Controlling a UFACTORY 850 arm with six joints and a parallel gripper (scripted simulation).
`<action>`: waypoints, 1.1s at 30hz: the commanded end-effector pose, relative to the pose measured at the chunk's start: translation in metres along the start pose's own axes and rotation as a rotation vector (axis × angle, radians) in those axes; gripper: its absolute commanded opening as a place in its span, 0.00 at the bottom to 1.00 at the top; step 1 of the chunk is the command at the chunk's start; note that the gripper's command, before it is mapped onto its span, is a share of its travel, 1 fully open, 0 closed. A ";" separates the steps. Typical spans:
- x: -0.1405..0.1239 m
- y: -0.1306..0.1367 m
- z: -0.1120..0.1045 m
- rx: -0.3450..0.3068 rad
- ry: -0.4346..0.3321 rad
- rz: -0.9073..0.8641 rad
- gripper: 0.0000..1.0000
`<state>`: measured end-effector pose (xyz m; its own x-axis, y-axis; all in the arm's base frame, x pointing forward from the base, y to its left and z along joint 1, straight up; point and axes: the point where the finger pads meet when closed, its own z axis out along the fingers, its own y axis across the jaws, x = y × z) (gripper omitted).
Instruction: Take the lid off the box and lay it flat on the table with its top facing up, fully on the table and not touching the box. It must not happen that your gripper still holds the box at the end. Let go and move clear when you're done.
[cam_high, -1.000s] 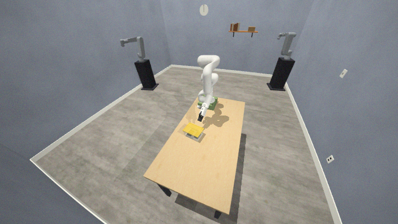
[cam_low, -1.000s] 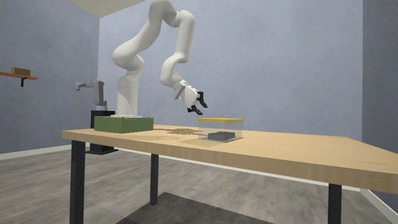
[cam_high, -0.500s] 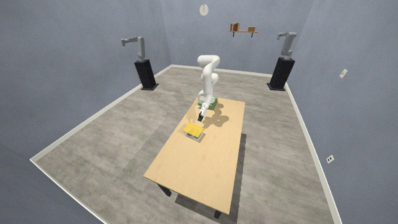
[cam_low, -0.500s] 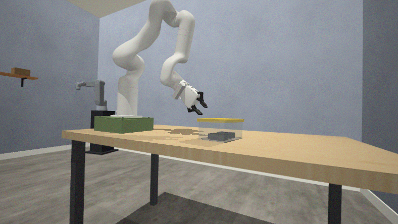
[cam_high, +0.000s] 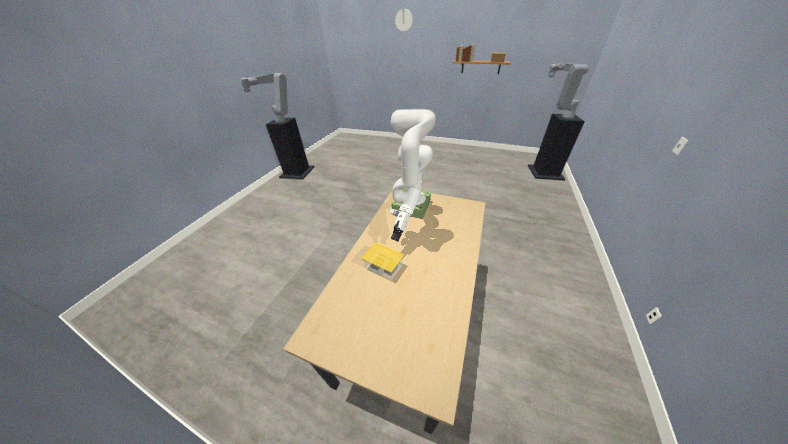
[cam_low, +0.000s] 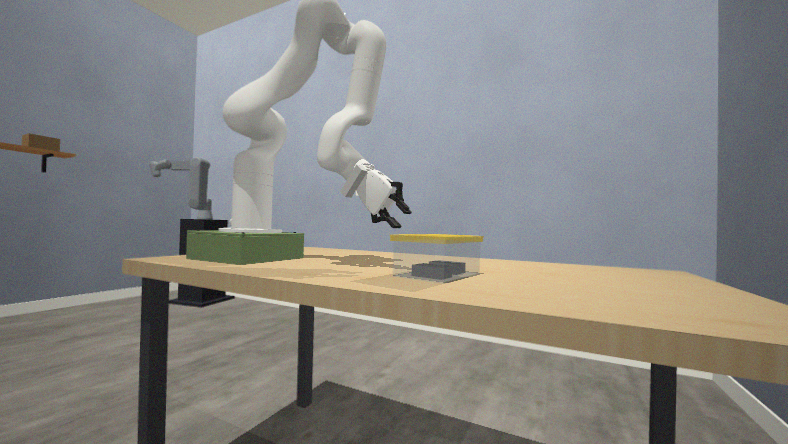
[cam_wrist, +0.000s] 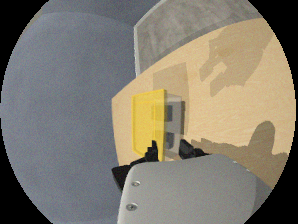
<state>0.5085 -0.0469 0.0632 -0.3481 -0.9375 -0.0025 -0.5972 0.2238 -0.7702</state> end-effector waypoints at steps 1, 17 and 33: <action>0.000 -0.001 0.002 0.001 0.000 0.000 0.48; 0.000 -0.001 0.020 0.001 0.000 0.000 0.48; 0.000 -0.001 0.050 0.001 0.000 0.000 0.48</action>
<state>0.5390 -0.0583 0.0362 -0.3482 -0.9374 -0.0024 -0.5973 0.2238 -0.7701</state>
